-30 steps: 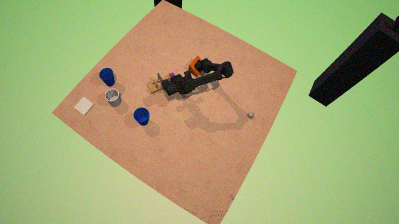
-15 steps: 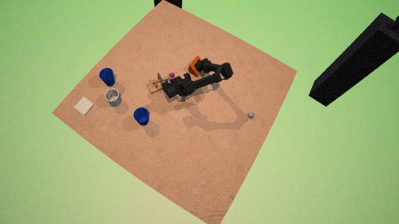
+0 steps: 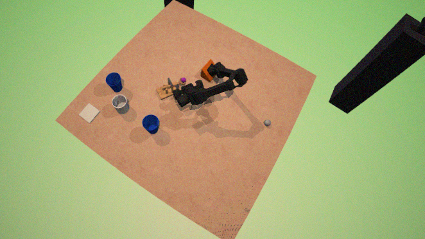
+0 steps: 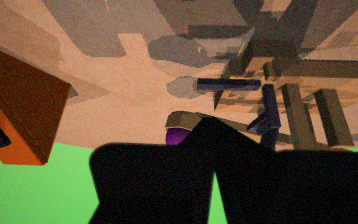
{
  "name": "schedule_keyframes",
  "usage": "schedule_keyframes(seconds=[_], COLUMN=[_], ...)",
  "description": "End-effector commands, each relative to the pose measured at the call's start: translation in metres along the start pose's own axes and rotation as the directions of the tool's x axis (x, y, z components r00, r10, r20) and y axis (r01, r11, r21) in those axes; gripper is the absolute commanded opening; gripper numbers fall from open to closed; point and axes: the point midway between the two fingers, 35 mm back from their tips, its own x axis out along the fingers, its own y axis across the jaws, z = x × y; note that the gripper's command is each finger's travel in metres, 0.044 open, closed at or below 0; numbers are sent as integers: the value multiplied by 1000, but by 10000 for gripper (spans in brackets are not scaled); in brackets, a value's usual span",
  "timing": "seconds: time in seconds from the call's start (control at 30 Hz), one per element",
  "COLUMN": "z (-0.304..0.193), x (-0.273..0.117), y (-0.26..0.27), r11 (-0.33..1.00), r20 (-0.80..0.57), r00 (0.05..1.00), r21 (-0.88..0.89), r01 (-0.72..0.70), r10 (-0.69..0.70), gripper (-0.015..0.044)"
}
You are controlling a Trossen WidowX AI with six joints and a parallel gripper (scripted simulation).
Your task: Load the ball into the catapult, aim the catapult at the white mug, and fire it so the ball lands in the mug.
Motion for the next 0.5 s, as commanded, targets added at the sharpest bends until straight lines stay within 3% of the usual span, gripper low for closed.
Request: schedule_keyframes(seconds=[0.0,0.47], z=[6,20], x=[8,25], y=[2,6], r11=[1000,1000], r20=[3,3], r00=[1000,1000], r21=[3,3], r01=[-13,-15], r10=[13,15], gripper=[0,0])
